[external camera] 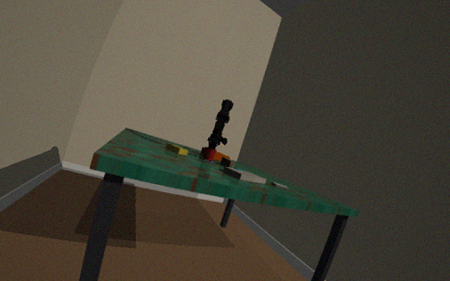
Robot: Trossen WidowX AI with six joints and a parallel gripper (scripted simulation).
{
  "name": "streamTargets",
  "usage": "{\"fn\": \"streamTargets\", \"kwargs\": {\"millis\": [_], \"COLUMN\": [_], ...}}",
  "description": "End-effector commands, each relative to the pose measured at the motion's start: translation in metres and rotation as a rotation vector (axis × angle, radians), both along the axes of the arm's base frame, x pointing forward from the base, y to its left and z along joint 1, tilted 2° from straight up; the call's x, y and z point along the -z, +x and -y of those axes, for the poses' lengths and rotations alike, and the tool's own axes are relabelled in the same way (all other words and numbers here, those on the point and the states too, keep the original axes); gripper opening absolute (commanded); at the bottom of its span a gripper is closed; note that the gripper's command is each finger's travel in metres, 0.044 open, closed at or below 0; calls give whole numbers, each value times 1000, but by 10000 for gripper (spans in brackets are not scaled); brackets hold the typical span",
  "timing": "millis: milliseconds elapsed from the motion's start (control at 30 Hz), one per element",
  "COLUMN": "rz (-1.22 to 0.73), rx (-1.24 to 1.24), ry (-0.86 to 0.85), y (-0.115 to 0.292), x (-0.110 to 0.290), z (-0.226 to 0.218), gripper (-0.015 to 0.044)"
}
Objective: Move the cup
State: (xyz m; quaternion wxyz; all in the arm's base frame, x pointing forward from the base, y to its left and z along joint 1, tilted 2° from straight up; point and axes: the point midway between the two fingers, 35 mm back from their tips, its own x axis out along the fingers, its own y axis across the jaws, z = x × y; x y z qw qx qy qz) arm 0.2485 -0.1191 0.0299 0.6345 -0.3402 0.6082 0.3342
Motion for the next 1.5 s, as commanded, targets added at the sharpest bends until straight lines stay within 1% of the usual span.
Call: {"fn": "streamTargets", "kwargs": {"millis": [0, 533, 1467], "rz": [6, 3, -3], "rx": [0, -1, 3], "ry": [-2, 2, 1], "y": [2, -4, -7], "x": [-12, -66, -65], "z": [1, 1, 3], "gripper": [0, 0, 0]}}
